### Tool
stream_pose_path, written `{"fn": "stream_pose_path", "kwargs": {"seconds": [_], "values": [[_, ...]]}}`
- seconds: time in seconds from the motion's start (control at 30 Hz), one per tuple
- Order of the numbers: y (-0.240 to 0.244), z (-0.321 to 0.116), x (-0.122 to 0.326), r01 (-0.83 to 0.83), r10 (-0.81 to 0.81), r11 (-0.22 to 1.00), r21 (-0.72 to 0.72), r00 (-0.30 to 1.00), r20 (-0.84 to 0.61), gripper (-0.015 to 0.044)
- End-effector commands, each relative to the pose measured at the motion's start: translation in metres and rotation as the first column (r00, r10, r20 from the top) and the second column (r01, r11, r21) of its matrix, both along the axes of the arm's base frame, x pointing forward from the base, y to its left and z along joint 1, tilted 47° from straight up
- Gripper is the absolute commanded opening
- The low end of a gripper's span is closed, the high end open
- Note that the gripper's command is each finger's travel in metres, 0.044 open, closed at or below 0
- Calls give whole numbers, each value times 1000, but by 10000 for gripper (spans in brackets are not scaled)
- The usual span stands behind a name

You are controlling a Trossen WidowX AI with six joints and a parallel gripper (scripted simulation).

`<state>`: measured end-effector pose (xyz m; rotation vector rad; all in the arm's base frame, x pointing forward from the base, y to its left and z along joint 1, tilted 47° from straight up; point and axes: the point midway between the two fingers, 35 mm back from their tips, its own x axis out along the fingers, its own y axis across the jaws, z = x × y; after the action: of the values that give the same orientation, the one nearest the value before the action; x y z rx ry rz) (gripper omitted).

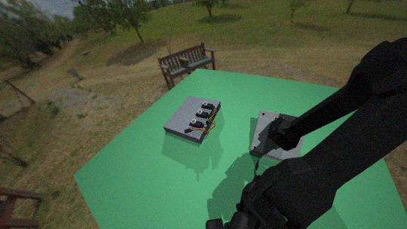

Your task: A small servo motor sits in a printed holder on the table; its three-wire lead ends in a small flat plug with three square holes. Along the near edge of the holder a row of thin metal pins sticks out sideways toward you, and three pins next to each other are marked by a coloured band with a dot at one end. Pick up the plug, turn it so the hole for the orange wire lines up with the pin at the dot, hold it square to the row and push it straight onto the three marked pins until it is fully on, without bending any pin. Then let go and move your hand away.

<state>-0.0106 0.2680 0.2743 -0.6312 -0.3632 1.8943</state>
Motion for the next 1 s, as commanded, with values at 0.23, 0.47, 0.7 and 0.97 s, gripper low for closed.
{"fn": "stream_pose_path", "kwargs": {"seconds": [0.23,0.47,0.7,0.97], "values": [[5,3,44,194,-193,981,7,980,-38,115],[4,6,73,318,-316,948,13,946,-68,115],[-1,9,102,436,-432,900,21,896,-100,115],[-10,12,134,561,-553,827,28,822,-135,115]]}}
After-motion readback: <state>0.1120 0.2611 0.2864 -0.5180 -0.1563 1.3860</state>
